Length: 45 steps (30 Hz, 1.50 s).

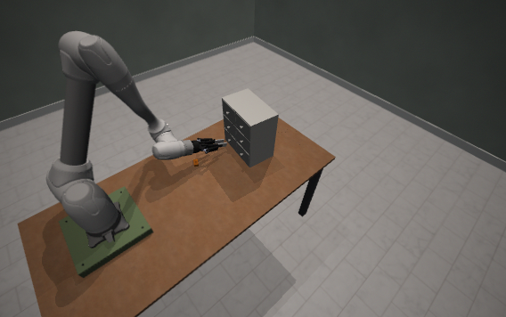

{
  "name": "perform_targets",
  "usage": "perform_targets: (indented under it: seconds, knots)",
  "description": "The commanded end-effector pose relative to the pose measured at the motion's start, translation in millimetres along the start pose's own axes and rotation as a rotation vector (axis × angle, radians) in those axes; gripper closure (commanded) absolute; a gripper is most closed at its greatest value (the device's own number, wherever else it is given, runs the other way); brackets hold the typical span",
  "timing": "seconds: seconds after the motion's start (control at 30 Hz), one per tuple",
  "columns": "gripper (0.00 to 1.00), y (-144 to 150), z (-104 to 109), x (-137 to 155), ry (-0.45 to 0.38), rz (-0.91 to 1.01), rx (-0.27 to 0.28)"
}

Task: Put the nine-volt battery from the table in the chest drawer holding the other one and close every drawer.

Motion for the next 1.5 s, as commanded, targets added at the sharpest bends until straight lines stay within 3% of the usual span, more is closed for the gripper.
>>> perform_targets:
  seconds: [0.0,0.97,1.47]
  knots:
    - [0.8,0,0,0,0.0,0.0,0.0]
    - [0.8,0,-30,-11,0.0,0.0,0.0]
    - [0.8,0,-33,-12,0.0,0.0,0.0]
Point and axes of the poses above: the point where the finger pads meet when closed, its own z axis back along the fingers, its own y axis across the jaws, x = y × z, the point moved 10 cm from there along z, back along the fingers, and after that the axes turned 2 degrees about z, right-handed, at the moved point
